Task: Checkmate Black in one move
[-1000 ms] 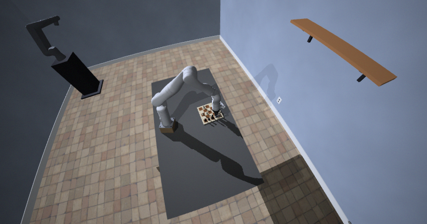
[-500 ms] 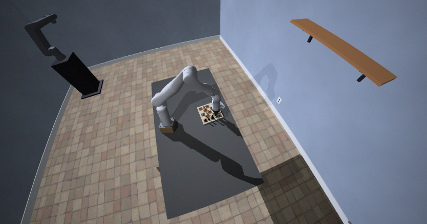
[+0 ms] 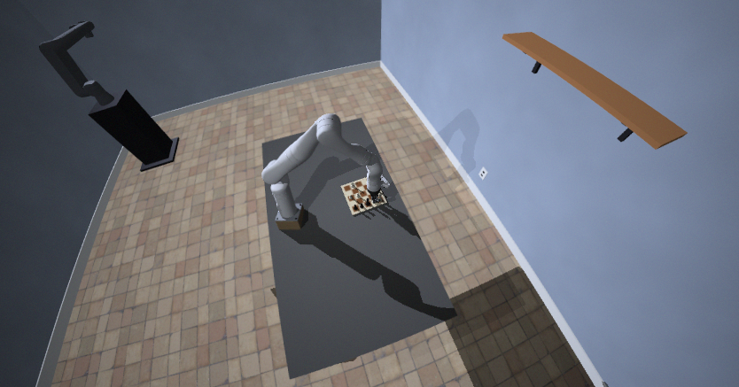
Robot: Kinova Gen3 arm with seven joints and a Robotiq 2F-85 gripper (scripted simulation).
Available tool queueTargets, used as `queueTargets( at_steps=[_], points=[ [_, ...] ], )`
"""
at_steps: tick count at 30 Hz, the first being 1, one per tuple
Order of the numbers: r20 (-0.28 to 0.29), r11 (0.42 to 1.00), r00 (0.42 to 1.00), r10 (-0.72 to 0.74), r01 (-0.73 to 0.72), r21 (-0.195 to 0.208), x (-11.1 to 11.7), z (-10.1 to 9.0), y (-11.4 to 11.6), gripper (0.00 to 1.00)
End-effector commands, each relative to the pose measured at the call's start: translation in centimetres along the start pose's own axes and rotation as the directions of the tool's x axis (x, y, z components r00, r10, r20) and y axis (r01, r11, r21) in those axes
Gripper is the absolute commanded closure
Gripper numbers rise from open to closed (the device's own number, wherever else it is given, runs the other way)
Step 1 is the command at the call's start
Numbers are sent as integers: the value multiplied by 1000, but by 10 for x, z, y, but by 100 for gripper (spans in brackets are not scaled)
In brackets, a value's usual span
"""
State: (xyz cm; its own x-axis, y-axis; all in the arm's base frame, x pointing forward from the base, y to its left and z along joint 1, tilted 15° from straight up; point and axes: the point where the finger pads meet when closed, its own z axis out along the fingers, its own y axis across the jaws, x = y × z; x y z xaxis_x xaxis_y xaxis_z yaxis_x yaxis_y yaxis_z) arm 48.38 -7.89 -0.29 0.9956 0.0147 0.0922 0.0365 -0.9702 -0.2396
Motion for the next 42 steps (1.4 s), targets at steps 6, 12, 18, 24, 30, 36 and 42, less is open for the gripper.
queueTargets(
  at_steps=[6,12,18,24,30,36,42],
  points=[
    [-2,1000,1000,0,0,-1,1,-1,0,71],
    [-2,1000,1000,0,0,-1,1,-1,0,63],
    [-2,1000,1000,0,0,-1,1,-1,0,63],
    [-2,1000,1000,0,0,-1,1,-6,0,63],
    [-2,1000,1000,0,0,-1,1,-30,0,63],
    [-2,1000,1000,0,0,-1,1,-63,0,63],
    [-2,1000,1000,0,0,-1,0,-80,0,63]
  ],
)
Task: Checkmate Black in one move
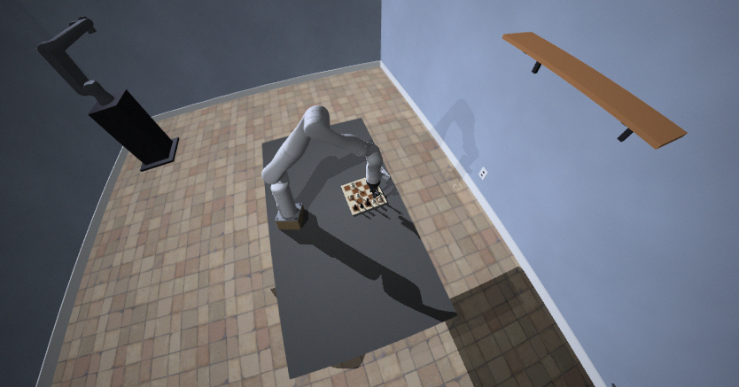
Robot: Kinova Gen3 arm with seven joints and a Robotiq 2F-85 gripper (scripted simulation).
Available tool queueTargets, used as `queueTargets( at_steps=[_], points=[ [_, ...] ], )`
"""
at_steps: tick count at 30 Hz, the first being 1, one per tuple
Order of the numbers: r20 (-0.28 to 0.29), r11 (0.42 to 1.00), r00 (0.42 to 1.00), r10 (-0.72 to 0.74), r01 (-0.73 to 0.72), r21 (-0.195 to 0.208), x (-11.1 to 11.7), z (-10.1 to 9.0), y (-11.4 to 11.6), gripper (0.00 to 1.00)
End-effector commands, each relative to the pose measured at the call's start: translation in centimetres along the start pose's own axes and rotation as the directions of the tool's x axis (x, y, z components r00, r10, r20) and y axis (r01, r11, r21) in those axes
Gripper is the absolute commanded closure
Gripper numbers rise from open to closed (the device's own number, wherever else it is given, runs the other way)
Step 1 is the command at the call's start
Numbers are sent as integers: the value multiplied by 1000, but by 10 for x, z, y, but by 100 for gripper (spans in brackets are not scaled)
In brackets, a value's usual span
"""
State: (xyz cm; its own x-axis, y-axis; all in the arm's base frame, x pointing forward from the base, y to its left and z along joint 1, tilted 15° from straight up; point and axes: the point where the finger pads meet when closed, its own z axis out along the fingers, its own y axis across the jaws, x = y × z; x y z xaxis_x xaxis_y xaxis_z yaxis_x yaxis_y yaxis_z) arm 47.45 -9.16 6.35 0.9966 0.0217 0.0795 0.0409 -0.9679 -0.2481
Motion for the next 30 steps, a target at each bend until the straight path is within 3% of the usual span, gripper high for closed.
queueTargets(
  at_steps=[1,8,9,30],
  points=[
    [-16,1000,1000,4,-4,-10,4,-15,4,63],
    [-16,1000,1000,4,-4,-10,3,-23,4,63],
    [-16,1000,1000,4,-4,-10,3,-23,4,0],
    [-16,1000,1000,4,-4,-10,3,-23,4,0]
  ],
)
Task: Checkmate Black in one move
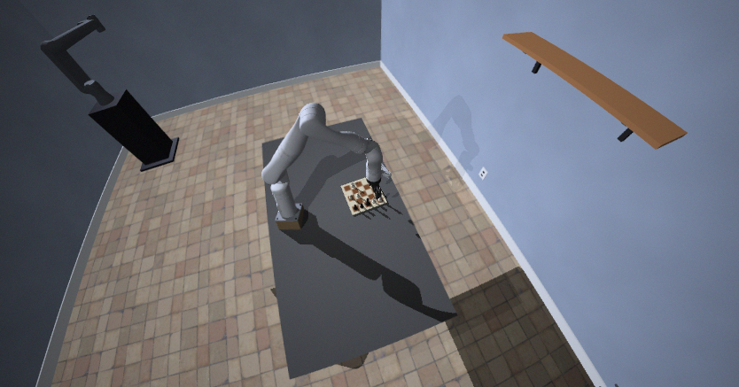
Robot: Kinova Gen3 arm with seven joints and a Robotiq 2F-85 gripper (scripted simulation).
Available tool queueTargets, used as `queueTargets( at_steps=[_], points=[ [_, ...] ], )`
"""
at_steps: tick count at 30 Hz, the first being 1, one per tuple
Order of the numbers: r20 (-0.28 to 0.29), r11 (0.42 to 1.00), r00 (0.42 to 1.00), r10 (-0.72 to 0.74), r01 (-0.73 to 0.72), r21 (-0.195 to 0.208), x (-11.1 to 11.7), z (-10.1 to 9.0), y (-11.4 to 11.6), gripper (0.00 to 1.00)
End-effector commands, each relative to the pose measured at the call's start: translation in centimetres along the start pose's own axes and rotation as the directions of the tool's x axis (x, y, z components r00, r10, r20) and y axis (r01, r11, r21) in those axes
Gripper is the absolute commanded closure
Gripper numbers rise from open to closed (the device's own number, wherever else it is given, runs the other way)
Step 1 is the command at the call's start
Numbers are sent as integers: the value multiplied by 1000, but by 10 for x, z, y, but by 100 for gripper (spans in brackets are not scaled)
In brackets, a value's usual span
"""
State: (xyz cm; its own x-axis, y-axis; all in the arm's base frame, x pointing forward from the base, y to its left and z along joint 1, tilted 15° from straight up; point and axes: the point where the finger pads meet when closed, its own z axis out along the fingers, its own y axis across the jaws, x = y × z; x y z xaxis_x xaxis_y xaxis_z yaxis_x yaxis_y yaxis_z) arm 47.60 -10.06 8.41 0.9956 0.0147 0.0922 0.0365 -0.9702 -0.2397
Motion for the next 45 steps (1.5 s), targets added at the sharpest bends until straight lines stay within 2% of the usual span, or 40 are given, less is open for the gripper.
queueTargets(
  at_steps=[1,8,16,18,26,45],
  points=[
    [-2,1000,1000,0,0,-1,1,-1,0,0],
    [-2,1000,1000,0,0,-1,0,-10,0,0],
    [-2,1000,1000,0,0,-1,0,-43,0,0],
    [-2,1000,1000,0,0,-1,0,-43,0,0],
    [-2,1000,1000,0,0,-1,0,-71,0,0],
    [-2,1000,1000,0,0,-1,0,-75,0,0]
  ],
)
